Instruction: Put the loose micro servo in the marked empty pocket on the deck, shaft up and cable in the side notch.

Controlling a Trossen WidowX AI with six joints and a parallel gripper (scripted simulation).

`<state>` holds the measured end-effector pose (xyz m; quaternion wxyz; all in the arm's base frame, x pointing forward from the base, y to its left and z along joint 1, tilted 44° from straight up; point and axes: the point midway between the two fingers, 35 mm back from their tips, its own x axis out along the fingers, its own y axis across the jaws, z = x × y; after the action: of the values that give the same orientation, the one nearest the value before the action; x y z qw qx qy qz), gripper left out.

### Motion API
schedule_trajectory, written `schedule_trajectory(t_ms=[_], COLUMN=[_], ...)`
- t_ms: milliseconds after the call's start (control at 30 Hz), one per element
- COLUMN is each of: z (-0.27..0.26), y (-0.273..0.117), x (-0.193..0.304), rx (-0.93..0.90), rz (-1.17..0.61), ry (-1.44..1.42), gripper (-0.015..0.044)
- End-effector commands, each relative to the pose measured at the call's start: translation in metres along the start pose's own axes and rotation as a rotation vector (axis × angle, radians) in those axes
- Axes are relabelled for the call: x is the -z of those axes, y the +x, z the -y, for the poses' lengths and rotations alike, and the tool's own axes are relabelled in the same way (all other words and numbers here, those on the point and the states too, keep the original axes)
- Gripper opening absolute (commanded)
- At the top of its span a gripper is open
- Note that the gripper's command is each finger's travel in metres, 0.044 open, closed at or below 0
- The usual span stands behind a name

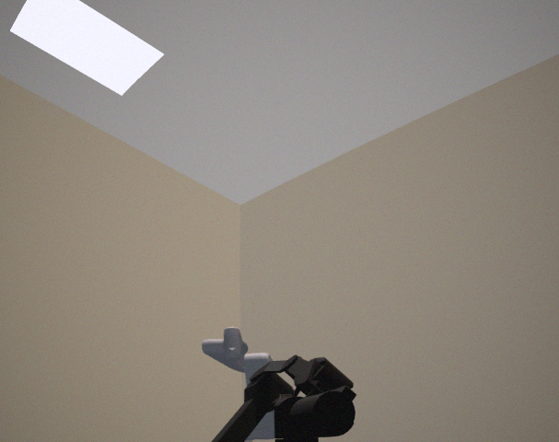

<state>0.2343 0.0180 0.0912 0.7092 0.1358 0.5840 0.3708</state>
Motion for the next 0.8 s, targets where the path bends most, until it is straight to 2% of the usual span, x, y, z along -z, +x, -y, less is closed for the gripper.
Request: schedule_trajectory(t_ms=[0,367,767], z=[-0.004,-0.004,0.001], y=[-0.002,-0.002,-0.002], x=[-0.001,-0.001,-0.018], rx=[0.001,0.000,0.000], rz=[0.007,0.008,0.008], ry=[0.020,0.327,0.332], gripper=[0.0000,0.0000,0.0000])
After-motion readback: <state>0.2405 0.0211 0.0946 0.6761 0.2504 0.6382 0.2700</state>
